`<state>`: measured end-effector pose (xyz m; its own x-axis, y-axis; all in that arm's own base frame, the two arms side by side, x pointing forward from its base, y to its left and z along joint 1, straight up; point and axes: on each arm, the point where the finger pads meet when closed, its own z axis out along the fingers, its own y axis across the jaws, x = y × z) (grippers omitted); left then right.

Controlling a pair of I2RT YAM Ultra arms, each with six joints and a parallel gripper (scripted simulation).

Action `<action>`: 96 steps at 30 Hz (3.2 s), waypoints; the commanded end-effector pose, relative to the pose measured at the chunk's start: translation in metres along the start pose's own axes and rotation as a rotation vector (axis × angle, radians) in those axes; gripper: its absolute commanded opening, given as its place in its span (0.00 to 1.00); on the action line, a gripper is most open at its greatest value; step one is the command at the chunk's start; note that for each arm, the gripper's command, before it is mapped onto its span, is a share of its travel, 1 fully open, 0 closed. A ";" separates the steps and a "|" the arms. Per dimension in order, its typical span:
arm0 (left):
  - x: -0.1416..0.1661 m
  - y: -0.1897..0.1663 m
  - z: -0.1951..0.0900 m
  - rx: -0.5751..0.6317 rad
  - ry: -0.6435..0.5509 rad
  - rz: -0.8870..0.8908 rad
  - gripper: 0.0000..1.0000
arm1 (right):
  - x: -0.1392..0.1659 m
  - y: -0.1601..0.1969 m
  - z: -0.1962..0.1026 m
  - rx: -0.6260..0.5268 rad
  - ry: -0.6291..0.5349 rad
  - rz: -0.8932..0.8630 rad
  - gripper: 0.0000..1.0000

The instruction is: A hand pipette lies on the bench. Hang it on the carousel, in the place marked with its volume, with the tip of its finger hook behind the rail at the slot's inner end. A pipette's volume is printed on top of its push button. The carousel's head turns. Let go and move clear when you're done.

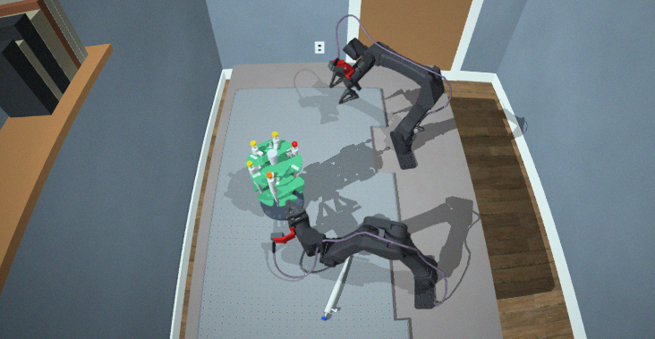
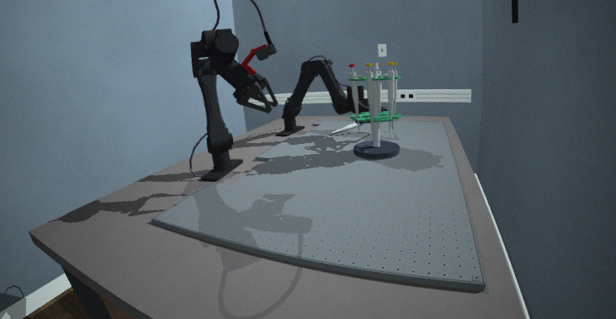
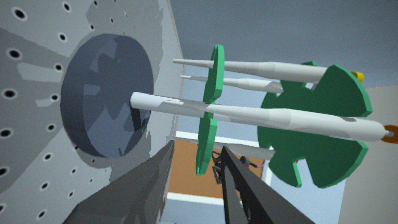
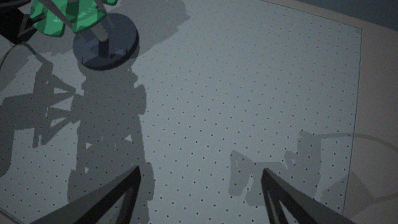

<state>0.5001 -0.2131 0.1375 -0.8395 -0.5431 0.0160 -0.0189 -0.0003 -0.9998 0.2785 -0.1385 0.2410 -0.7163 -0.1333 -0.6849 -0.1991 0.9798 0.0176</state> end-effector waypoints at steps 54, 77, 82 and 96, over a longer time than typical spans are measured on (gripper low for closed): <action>-0.010 -0.053 -0.177 -0.317 -0.024 0.422 1.00 | -0.011 -0.004 -0.006 0.015 -0.037 -0.022 1.00; -0.008 -0.082 -0.305 -0.676 -0.078 0.830 1.00 | -0.011 -0.004 -0.006 0.015 -0.037 -0.022 1.00; -0.008 -0.093 -0.340 -0.810 -0.084 0.958 1.00 | -0.011 -0.004 -0.006 0.015 -0.037 -0.022 1.00; -0.007 -0.111 -0.401 -1.080 0.017 1.159 1.00 | -0.011 -0.004 -0.006 0.015 -0.037 -0.022 1.00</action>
<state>0.3002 0.1284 0.2582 -0.6170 0.1075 -0.7796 0.1866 0.9824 -0.0122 0.2785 -0.1385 0.2410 -0.7163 -0.1333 -0.6849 -0.1991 0.9798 0.0176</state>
